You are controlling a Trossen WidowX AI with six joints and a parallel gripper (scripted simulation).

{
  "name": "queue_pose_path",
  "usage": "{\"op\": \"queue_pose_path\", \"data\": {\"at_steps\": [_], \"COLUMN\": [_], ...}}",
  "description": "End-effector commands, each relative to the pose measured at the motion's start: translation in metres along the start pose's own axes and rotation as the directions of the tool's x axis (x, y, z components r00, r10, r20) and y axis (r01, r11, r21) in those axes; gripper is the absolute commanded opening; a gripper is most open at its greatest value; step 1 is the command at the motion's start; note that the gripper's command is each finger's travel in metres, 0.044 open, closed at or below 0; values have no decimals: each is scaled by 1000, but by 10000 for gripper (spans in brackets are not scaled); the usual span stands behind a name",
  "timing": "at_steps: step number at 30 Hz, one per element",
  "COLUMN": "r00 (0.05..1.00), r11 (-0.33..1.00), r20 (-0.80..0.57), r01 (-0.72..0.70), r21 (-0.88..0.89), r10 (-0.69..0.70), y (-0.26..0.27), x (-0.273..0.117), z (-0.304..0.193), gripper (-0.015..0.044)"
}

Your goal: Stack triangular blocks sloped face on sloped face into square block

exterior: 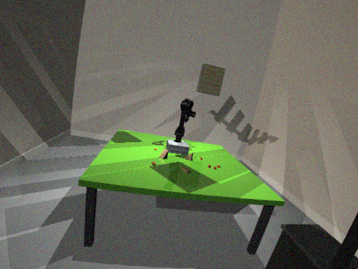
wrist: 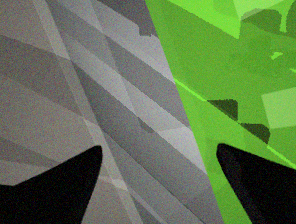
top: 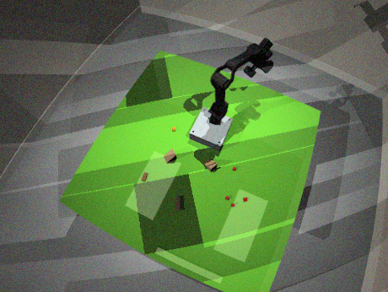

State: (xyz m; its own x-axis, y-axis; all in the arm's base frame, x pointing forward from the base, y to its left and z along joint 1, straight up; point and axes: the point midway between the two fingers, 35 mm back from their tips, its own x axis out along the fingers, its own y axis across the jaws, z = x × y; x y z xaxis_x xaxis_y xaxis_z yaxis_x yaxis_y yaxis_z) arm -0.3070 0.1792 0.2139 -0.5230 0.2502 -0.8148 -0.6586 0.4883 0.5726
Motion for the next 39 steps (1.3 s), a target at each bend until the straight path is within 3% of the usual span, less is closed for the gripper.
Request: {"op": "queue_pose_path", "data": {"at_steps": [1, 10, 20, 32, 39], "r00": [1000, 973, 884, 797, 743], "r11": [1000, 981, 894, 734, 592], "r20": [5, 223, 412, 450, 418], "r01": [0, 98, 352, 575, 669], "r21": [-4, -166, -276, -362, -450], "r10": [0, -60, -220, -403, -522], "y": [0, -23, -107, -239, -344], "x": [0, -11, -59, -130, -186], "z": [3, 148, 283, 358, 367], "gripper": [426, 440, 440, 440, 440]}}
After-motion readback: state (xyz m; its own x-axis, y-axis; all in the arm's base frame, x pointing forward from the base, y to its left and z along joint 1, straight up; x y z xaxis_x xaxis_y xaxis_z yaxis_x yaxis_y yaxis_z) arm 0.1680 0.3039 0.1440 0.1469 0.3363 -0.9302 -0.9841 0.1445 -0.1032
